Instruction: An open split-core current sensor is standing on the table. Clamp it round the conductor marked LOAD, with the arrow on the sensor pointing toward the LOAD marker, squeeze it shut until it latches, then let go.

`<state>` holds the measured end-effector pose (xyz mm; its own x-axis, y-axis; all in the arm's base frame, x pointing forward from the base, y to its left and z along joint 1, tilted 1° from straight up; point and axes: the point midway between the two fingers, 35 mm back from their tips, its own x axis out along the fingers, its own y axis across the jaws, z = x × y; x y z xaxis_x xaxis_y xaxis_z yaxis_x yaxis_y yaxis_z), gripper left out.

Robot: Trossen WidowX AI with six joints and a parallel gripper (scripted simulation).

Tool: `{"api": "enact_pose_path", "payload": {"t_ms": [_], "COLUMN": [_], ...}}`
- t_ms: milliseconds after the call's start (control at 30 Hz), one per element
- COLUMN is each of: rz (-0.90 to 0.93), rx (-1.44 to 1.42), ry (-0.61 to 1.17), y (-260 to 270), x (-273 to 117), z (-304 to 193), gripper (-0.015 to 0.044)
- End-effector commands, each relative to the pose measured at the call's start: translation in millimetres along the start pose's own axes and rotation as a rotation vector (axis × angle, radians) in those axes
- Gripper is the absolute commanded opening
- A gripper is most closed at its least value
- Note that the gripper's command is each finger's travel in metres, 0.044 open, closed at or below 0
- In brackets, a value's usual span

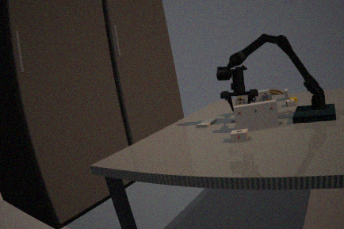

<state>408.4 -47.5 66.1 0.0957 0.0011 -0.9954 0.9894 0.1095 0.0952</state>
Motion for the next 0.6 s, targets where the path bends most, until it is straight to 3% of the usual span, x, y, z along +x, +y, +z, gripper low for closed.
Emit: {"api": "enact_pose_path", "payload": {"t_ms": [0,567], "rz": [0.001,0.035], "rx": [0.000,0.001], "ry": [0.000,0.001], "y": [0.0,0.5], "x": [-0.8,-2.8], "z": [0.0,0.1], "gripper": [0.0000,0.0000]}}
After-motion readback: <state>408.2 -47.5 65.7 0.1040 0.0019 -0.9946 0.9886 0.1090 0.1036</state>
